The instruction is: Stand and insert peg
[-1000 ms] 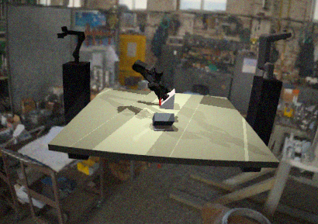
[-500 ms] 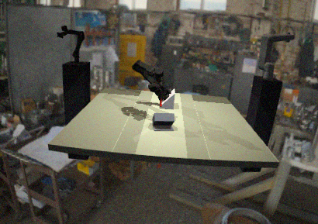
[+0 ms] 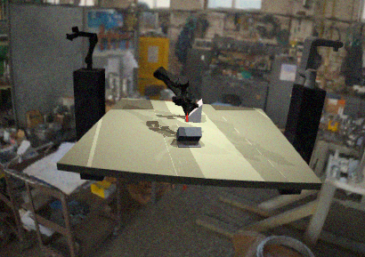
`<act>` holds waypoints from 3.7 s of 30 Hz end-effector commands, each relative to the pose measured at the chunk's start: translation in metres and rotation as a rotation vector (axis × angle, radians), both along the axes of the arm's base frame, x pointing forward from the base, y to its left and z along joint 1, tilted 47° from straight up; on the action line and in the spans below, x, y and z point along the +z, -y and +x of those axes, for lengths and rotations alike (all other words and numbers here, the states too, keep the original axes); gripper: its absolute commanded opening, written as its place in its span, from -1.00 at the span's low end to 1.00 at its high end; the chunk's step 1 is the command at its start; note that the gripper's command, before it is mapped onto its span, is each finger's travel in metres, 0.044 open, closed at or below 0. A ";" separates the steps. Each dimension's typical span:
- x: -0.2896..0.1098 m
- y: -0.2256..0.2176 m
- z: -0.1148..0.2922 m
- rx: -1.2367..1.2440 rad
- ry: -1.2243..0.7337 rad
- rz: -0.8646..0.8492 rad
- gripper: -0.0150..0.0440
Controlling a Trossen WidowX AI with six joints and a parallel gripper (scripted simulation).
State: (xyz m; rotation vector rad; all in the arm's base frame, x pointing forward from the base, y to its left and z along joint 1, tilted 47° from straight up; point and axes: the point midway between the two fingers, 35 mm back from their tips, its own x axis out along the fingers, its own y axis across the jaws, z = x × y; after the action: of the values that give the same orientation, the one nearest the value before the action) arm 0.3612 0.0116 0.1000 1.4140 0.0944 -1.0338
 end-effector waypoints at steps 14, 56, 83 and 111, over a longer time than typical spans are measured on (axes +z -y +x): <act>-0.015 0.006 0.012 0.036 0.006 -0.014 -0.49; -0.027 0.020 0.026 0.020 0.030 -0.002 -0.49; -0.032 0.020 0.032 0.020 0.031 -0.002 -0.49; -0.039 0.026 0.039 0.020 0.031 -0.002 -0.49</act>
State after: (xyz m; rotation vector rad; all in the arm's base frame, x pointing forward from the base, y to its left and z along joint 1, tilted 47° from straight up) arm 0.3973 -0.0149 0.0620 1.4237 0.0819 -1.0006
